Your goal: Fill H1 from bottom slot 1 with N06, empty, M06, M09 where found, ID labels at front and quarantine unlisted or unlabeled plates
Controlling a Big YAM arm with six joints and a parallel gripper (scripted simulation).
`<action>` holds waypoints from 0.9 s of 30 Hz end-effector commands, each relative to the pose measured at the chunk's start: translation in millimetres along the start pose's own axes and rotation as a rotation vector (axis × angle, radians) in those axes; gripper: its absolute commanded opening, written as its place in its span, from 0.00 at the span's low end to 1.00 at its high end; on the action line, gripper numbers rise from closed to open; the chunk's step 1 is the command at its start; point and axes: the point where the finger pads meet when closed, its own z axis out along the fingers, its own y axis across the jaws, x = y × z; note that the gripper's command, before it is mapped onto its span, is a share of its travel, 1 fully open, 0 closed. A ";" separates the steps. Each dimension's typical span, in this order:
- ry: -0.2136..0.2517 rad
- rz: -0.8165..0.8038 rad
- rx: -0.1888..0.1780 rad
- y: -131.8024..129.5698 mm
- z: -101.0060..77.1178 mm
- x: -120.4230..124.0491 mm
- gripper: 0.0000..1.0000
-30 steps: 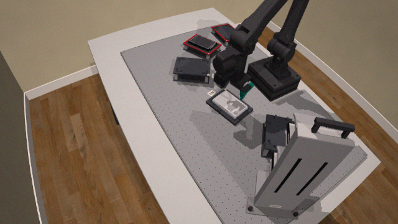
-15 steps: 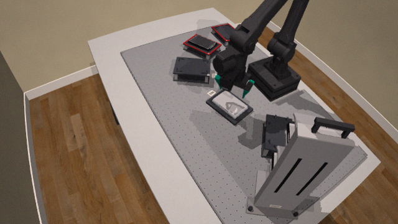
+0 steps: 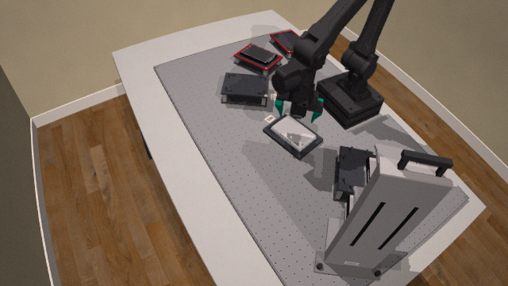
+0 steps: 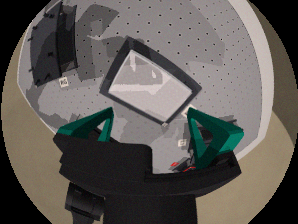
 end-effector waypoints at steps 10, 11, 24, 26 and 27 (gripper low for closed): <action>-0.016 -0.325 0.014 -5.3 -7.8 -6.3 1.00; -0.015 -0.351 0.015 -5.3 -7.8 -6.3 1.00; -0.013 -0.671 0.016 -4.9 -7.6 -6.0 1.00; -0.012 -0.698 0.016 -5.0 -7.6 -5.9 1.00; -0.012 -0.725 0.016 -4.9 -7.6 -5.9 1.00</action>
